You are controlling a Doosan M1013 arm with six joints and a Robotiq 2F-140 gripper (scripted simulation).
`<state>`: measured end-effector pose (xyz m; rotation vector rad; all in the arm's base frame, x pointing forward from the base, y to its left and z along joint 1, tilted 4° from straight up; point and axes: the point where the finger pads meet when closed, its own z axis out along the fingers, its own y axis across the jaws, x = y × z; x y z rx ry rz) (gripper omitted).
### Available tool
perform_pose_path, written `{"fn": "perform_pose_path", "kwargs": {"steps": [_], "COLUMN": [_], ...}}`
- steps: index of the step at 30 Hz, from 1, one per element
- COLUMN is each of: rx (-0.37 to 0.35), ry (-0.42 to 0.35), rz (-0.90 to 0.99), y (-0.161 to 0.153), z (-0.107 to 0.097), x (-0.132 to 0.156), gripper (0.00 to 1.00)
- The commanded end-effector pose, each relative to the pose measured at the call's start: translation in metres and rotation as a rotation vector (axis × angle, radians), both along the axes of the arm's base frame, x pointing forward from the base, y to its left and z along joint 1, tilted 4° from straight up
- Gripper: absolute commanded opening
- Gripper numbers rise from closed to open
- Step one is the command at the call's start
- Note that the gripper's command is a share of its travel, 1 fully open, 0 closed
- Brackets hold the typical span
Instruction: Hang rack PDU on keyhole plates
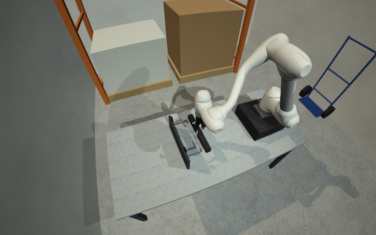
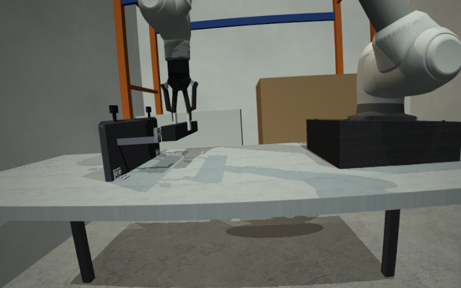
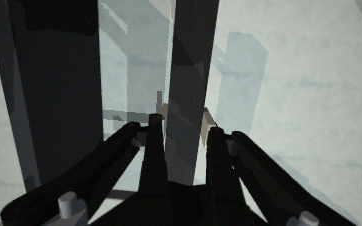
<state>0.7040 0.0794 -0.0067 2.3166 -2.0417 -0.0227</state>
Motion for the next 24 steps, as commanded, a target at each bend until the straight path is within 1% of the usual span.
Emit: {"fn": "perform_pose_path", "kwargs": {"steps": [1, 24], "rx": [0.002, -0.003], "ry": [-0.001, 0.002], "rz": [-0.005, -0.005], "y": [-0.0002, -0.0004], "z": [0.0028, 0.0038], "x": [-0.0016, -0.0033], "gripper": [0.0, 0.0]}}
